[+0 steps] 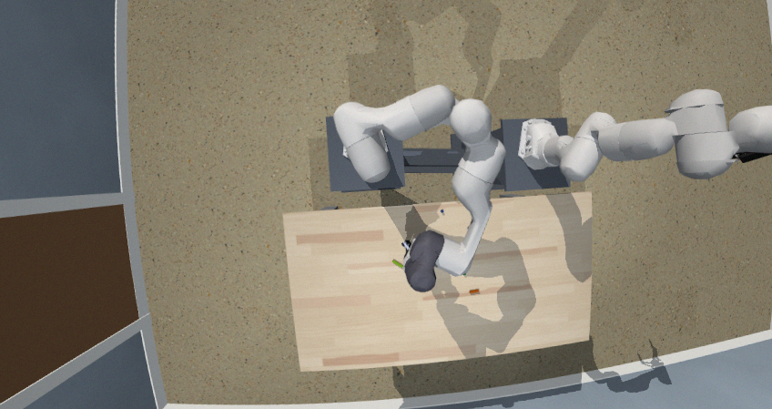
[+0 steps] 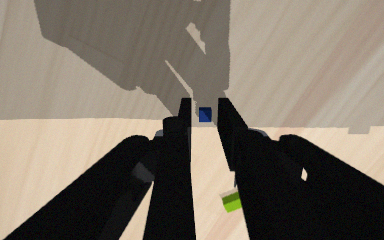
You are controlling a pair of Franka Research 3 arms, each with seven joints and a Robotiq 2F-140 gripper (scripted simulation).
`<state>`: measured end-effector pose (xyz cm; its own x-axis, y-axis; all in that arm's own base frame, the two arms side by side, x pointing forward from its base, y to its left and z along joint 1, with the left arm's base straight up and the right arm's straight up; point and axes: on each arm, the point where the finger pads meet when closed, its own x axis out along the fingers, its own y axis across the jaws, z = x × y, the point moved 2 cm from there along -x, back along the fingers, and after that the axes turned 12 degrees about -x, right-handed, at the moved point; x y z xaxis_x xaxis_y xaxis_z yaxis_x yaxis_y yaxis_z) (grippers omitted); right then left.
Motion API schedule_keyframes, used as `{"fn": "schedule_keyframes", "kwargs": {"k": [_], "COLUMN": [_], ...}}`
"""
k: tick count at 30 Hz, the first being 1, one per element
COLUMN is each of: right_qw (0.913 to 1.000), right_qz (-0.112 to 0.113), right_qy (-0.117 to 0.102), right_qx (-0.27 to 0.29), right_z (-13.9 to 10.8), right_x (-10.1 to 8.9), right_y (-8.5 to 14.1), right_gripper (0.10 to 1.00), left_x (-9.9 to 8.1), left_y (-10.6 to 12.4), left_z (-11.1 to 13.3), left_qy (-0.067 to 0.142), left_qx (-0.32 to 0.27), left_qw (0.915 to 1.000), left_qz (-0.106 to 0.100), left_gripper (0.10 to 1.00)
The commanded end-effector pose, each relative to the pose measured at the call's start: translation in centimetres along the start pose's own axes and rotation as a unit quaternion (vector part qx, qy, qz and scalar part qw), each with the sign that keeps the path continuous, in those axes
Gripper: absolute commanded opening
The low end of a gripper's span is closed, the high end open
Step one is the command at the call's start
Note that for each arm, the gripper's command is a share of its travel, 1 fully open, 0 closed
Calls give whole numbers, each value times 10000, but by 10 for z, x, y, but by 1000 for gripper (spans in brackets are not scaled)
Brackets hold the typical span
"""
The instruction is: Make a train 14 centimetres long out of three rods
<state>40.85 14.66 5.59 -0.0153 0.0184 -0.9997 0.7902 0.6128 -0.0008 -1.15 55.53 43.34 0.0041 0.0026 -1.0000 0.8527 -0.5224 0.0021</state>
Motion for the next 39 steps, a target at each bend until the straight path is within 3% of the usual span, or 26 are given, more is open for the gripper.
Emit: {"fn": "schedule_keyframes", "kwargs": {"k": [1,26,27,39], "right_qw": [10000,10000,10000,10000], "right_qz": [16,16,16,16], "right_qy": [-1,-1,-1,-1], "right_qx": [-35,-35,-35,-35], "right_z": [1,1,1,1], "right_x": [0,0,0,0], "right_y": [1,1,1,1], "right_gripper": [231,231,124,124], "left_x": [0,0,0,0], "left_y": [-1,-1,-1,-1], "left_z": [2,2,2,2], "left_qy": [-22,-22,-22,-22], "left_qx": [14,14,14,14], "left_qw": [10000,10000,10000,10000], "left_qz": [-11,-11,-11,-11], "left_gripper": [1000,1000,1000,1000]}}
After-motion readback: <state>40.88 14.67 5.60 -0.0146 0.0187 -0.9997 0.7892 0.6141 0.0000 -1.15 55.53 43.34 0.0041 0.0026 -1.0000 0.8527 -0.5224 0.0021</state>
